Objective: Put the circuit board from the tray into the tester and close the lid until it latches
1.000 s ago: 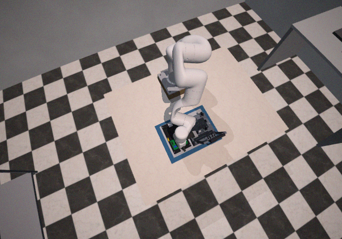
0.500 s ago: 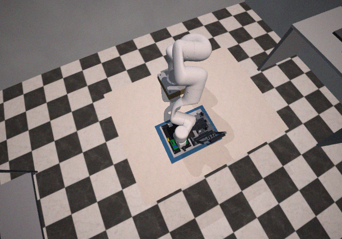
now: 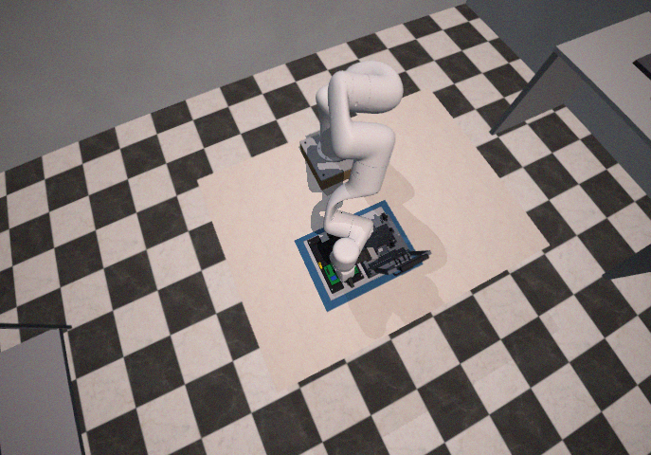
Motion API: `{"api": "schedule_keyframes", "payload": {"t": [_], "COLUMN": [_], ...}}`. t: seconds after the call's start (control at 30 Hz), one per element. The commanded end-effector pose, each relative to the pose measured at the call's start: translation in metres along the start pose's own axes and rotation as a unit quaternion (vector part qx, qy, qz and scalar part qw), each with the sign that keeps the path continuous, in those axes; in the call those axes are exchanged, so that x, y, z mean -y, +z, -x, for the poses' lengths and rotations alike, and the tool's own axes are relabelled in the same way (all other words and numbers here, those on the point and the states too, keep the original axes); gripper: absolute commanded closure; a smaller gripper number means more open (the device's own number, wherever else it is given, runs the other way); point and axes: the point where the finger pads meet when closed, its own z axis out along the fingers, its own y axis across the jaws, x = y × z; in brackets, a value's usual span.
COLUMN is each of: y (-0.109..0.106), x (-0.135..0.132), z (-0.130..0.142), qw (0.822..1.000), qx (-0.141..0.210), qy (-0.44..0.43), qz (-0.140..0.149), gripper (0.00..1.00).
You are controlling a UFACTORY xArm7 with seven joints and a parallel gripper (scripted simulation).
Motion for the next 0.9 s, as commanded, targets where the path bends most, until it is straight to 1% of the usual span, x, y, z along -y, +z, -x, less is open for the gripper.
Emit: {"api": "schedule_keyframes", "payload": {"t": [0.0, 0.6, 0.87], "y": [-0.0042, -0.0064, -0.0113], "x": [-0.0015, -0.0015, -0.0015], "z": [0.0007, 0.0007, 0.0007], "qw": [1.000, 1.000, 1.000], "qx": [0.001, 0.001, 0.001], "qy": [0.000, 0.000, 0.000], "qz": [0.002, 0.002, 0.002], "gripper": [0.21, 0.21, 0.21]}}
